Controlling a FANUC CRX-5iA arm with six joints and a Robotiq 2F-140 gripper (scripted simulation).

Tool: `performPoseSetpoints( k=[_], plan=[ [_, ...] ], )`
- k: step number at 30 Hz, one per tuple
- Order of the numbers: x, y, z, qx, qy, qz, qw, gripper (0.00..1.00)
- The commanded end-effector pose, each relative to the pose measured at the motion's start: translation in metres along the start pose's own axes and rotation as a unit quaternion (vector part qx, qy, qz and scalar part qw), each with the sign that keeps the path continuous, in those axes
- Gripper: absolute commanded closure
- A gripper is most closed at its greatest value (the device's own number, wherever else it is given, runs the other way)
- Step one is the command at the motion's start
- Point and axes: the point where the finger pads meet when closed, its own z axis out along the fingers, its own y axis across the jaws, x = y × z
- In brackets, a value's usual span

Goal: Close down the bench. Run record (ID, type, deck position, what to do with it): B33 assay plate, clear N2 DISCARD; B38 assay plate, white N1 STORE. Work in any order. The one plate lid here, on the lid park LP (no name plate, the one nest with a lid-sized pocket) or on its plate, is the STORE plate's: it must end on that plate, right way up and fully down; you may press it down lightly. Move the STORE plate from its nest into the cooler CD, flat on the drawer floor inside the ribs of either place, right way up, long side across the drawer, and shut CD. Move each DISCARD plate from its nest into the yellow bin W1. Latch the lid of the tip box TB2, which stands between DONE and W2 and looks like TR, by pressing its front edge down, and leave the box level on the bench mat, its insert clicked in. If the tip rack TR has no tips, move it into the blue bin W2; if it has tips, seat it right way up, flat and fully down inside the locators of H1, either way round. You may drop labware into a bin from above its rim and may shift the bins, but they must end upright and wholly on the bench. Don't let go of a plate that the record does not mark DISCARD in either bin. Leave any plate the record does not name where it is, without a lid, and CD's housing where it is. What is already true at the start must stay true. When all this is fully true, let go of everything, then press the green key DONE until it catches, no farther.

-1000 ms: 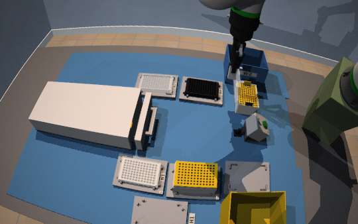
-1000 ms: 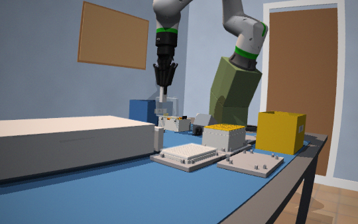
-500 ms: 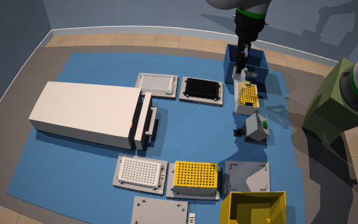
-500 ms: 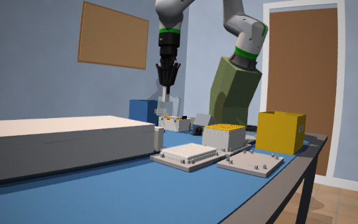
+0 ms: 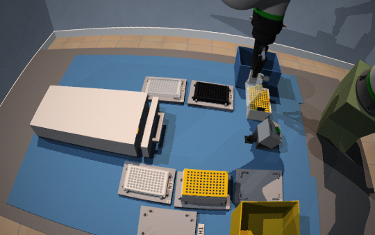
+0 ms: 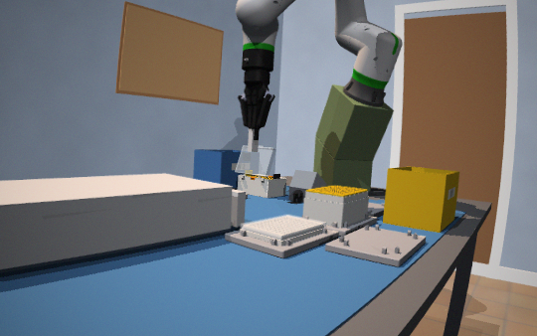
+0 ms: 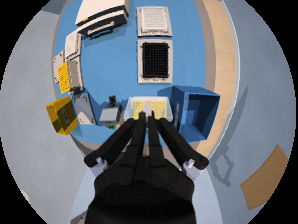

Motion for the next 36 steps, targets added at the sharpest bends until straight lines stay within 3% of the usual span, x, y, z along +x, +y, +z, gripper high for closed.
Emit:
performPoseSetpoints(
  k=[1, 17, 36],
  plan=[
    [-0.004, 0.000, -0.001, 0.000, 0.000, 0.000, 1.000, 1.00],
    [-0.023, 0.000, -0.003, 0.000, 0.000, 0.000, 1.000, 1.00],
    [-0.023, 0.000, -0.005, 0.000, 0.000, 0.000, 1.000, 1.00]
  ],
)
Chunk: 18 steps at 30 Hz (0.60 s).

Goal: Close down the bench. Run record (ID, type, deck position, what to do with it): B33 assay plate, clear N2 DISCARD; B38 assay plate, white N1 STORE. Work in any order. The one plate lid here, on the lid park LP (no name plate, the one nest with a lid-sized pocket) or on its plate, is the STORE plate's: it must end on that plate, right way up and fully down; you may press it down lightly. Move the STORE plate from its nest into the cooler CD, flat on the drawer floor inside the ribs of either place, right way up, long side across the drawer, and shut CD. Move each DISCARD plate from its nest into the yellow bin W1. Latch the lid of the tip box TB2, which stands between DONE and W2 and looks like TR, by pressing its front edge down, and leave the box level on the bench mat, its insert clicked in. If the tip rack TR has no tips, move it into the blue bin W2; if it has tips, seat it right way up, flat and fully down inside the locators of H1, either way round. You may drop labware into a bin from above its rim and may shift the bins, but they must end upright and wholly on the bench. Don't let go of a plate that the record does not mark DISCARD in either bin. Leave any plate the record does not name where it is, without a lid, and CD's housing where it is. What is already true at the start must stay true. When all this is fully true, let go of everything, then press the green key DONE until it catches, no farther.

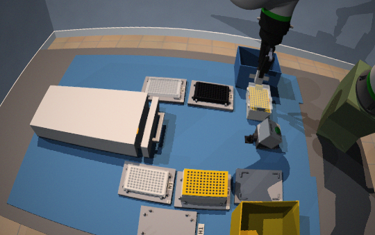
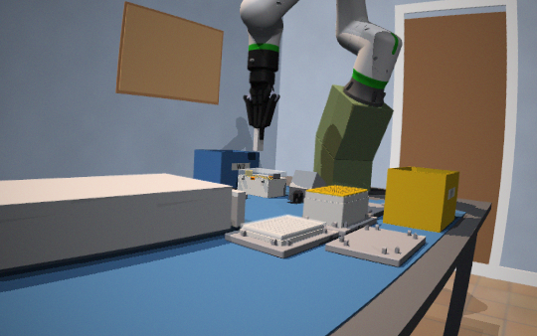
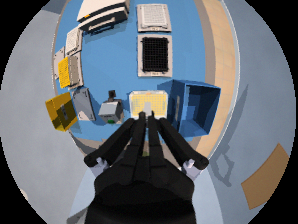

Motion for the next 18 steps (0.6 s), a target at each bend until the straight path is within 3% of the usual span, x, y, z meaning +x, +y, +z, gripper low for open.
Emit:
performPoseSetpoints(
  k=[1, 18],
  plan=[
    [0.000, 0.000, -0.004, 0.000, 0.000, 0.000, 1.000, 1.00],
    [0.000, 0.000, -0.034, 0.000, 0.000, 0.000, 1.000, 1.00]
  ],
)
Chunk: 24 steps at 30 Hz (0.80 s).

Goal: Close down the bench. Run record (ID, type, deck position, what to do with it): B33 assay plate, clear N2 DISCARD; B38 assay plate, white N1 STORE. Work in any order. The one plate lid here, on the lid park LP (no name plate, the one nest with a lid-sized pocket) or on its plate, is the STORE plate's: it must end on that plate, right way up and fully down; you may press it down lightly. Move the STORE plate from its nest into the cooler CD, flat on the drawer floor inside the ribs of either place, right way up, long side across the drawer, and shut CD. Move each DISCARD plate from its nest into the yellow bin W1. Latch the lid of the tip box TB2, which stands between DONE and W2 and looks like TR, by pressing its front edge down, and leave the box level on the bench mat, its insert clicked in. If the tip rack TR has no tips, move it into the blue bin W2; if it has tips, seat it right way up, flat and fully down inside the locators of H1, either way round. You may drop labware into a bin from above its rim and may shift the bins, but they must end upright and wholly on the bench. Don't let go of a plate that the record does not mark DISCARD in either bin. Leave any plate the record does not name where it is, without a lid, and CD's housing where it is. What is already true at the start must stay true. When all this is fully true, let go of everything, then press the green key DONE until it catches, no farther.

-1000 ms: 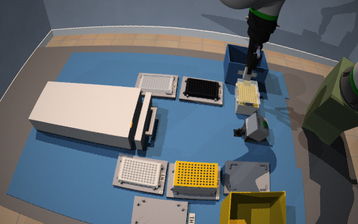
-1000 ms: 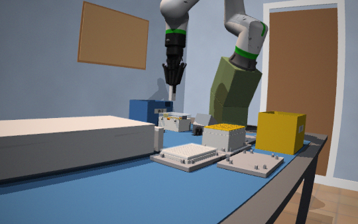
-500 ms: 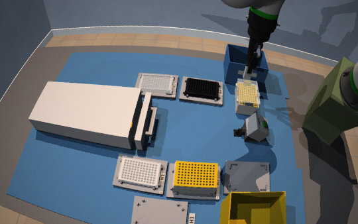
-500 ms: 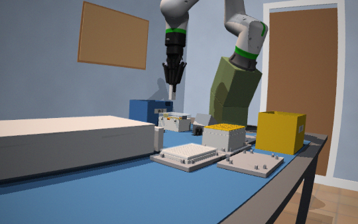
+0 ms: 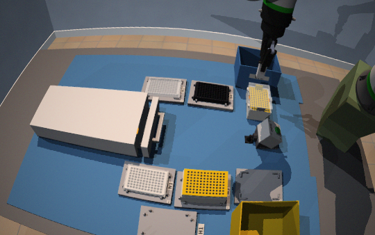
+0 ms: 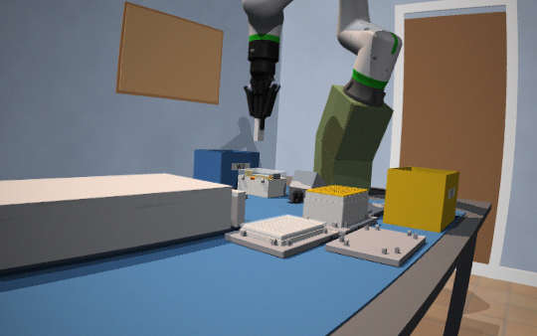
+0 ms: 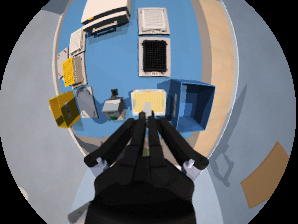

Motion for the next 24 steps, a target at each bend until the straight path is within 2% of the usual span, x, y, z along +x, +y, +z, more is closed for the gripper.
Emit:
performPoseSetpoints(
  k=[1, 13, 24],
  plan=[
    [0.000, 0.000, -0.007, 0.000, 0.000, 0.000, 1.000, 1.00],
    [0.000, 0.000, -0.026, 0.000, 0.000, 0.000, 1.000, 1.00],
    [0.000, 0.000, -0.026, 0.000, 0.000, 0.000, 1.000, 1.00]
  ],
)
